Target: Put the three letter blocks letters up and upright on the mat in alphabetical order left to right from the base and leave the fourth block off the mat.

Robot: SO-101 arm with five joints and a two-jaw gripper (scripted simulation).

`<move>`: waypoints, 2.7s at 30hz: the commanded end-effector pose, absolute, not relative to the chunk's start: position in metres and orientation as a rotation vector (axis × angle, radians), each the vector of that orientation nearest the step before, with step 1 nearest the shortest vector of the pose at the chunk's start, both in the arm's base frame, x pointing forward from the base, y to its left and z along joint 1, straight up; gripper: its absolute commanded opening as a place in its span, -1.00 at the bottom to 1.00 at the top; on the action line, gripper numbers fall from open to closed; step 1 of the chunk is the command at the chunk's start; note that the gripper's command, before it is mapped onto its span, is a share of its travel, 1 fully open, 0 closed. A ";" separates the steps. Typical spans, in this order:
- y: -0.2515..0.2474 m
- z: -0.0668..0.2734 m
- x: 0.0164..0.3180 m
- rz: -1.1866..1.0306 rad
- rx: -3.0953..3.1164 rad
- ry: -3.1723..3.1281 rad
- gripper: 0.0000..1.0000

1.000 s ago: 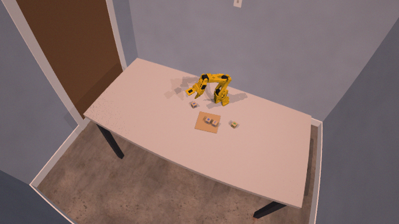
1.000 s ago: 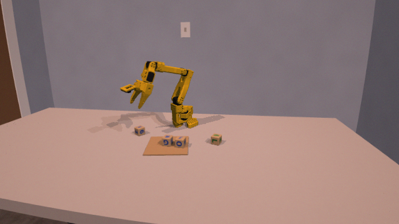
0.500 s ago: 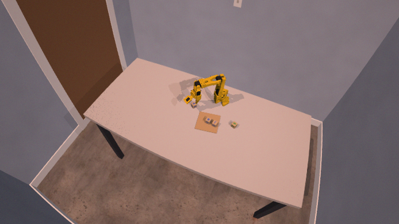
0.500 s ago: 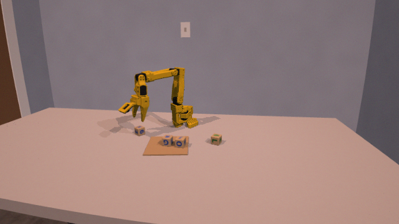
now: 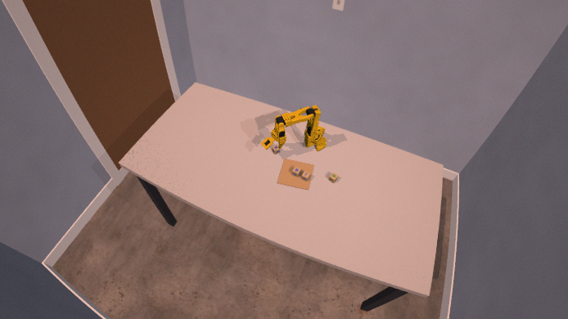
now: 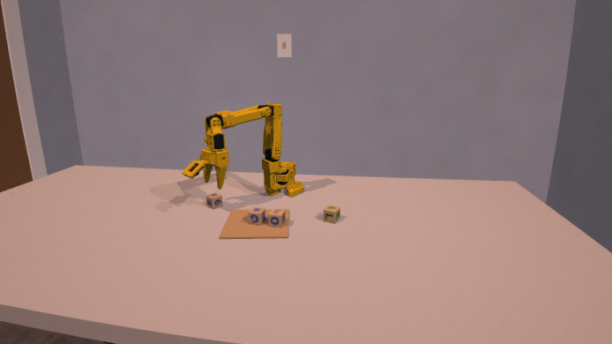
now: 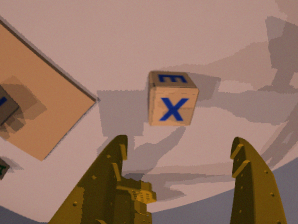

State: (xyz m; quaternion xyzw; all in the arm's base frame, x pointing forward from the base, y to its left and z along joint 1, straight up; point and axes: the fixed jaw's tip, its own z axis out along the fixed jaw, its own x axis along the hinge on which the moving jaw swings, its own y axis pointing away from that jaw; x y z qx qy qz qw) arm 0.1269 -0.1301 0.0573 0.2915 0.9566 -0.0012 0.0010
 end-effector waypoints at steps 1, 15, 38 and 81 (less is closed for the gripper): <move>-0.137 0.067 0.132 -0.058 0.909 2.941 -0.30; -0.137 0.066 0.133 -0.053 0.923 2.942 -0.30; -0.138 0.059 0.133 -0.053 0.923 2.942 -0.30; -0.139 0.026 0.134 -0.053 0.923 2.942 -0.31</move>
